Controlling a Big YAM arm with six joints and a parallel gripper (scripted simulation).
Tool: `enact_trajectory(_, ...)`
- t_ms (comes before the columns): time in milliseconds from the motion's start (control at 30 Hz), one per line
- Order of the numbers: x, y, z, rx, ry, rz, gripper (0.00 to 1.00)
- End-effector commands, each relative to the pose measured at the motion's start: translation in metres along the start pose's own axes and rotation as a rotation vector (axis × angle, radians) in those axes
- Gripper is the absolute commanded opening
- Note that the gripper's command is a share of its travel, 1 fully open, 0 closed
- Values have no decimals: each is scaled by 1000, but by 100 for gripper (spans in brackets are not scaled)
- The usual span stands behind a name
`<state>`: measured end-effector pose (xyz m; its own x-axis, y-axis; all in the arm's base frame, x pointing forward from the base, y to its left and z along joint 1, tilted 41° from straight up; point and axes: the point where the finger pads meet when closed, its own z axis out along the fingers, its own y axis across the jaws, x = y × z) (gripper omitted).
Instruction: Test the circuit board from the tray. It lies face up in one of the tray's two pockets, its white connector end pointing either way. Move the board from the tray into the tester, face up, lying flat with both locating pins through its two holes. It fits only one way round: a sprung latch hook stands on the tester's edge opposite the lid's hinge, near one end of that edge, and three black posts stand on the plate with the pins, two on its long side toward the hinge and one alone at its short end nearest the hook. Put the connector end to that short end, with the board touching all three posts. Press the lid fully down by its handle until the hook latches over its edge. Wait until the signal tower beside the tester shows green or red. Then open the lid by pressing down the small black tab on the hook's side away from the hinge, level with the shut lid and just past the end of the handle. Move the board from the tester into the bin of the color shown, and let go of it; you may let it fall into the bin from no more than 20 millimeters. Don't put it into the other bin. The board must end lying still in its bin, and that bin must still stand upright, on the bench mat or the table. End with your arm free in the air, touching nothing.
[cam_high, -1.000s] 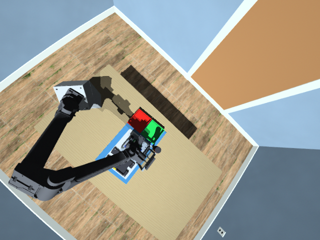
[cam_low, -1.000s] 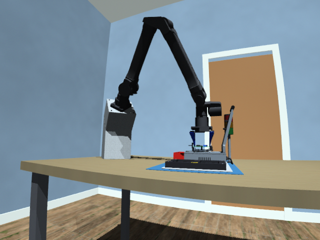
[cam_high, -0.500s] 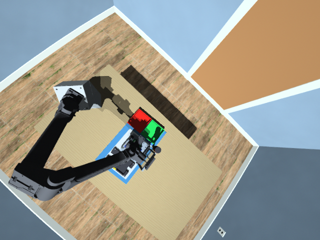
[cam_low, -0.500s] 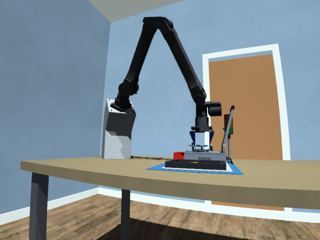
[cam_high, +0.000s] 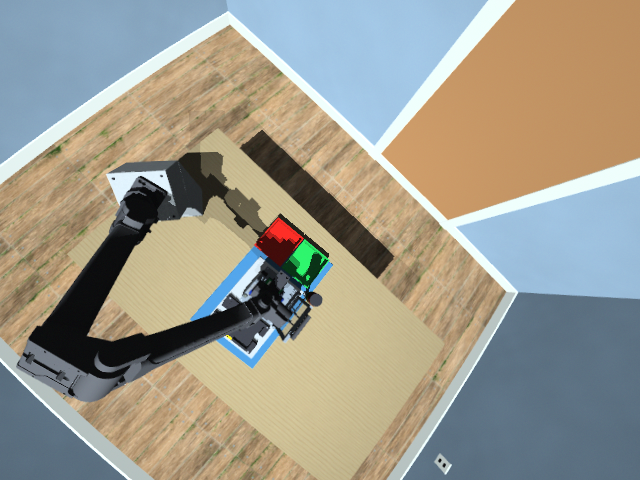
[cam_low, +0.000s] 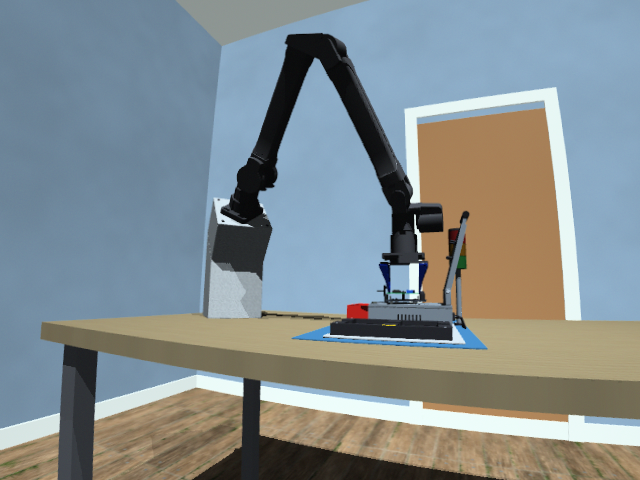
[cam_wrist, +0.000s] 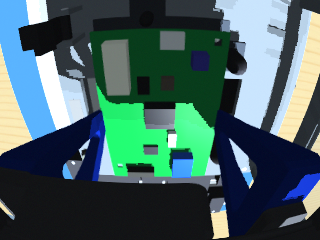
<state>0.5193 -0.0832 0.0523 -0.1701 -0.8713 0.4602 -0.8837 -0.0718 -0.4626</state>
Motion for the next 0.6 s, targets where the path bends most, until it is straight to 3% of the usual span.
enact_trajectory(0, 5, -4, 0, 10, -1, 9, 72)
enact_trajectory(567, 3, -1, 4, 3, -1, 5, 72)
